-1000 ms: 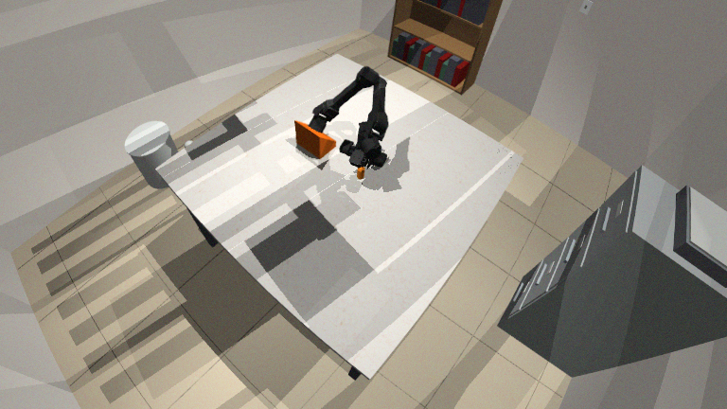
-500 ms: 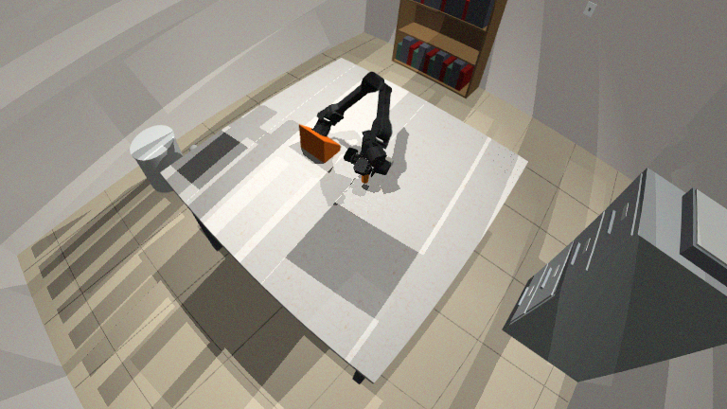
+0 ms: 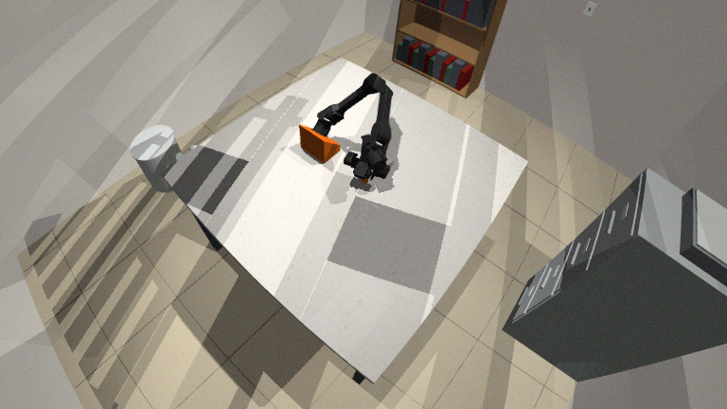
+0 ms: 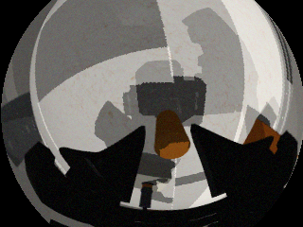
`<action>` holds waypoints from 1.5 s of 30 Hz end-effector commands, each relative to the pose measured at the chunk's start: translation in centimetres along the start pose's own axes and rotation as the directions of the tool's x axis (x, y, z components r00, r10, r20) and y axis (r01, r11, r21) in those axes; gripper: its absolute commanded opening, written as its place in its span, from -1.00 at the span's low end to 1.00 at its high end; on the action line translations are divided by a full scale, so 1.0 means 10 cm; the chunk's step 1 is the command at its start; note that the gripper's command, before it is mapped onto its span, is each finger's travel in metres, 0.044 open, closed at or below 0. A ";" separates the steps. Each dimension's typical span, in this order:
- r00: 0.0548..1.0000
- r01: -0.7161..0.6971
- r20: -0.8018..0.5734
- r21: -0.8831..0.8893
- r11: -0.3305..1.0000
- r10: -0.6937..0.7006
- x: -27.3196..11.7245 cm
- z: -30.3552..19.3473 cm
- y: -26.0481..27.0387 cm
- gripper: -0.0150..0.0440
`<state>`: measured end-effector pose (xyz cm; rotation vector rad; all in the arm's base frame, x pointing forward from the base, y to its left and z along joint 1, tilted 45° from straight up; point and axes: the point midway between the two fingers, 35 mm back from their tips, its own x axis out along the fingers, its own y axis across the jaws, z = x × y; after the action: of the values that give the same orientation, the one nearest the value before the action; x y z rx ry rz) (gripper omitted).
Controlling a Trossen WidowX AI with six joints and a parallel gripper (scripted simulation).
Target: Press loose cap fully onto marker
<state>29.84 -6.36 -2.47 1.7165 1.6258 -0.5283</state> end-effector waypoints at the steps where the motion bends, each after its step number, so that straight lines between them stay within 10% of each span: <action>1: 1.000 -0.002 -0.008 0.008 1.000 0.002 0.08 -0.02 -0.02 0.38; 19: 1.000 -0.002 -0.007 0.008 1.000 0.002 0.01 -0.01 -0.01 -0.49; 45: 1.000 -0.001 -0.005 0.009 1.000 0.001 -0.58 -0.09 0.04 -0.49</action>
<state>28.93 -9.62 1.29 1.7385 1.6378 -0.5337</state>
